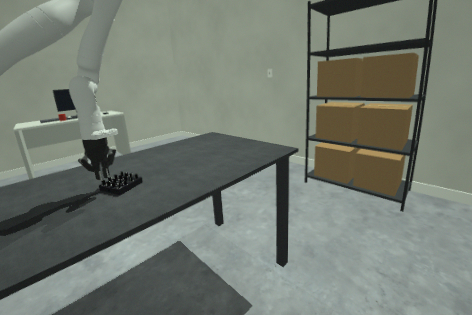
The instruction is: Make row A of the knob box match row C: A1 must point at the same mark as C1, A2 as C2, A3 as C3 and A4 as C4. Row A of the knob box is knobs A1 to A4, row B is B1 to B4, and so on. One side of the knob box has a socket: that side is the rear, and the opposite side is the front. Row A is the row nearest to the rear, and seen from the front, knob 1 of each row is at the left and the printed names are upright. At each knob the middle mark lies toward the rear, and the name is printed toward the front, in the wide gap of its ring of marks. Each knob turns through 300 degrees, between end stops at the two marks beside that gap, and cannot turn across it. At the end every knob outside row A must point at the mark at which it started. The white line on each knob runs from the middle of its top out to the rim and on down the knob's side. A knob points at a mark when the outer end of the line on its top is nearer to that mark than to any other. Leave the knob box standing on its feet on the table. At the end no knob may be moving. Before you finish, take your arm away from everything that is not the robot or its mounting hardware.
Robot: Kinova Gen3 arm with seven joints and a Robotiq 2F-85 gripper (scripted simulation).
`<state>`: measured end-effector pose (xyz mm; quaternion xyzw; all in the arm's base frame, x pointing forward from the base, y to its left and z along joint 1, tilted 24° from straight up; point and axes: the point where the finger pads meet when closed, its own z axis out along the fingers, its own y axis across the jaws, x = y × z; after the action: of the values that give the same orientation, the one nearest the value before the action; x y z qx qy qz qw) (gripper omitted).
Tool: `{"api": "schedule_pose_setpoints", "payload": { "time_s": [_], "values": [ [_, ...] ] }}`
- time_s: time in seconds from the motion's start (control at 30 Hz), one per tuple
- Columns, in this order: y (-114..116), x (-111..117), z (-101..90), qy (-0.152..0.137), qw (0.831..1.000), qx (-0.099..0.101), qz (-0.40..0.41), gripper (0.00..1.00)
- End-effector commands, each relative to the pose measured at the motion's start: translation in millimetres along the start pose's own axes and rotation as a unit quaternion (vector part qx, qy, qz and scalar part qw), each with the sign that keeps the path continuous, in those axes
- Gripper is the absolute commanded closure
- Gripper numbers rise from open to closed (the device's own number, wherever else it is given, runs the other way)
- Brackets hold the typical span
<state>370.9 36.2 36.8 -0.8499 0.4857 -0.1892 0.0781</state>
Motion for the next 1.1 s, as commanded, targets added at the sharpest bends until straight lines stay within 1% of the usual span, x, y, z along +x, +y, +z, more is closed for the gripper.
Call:
{"api": "schedule_pose_setpoints", "payload": {
  "time_s": [0.0,0.5,1.07],
  "values": [
    [-1.7,0.3,-0.5,0.0,1.0,0.001,-0.001,0.81],
    [3.0,-1.0,-0.4,-0.001,1.0,-0.002,-0.002,0.81],
    [3.2,-1.1,-0.4,-0.001,1.0,-0.002,-0.002,0.81]
  ]
}}
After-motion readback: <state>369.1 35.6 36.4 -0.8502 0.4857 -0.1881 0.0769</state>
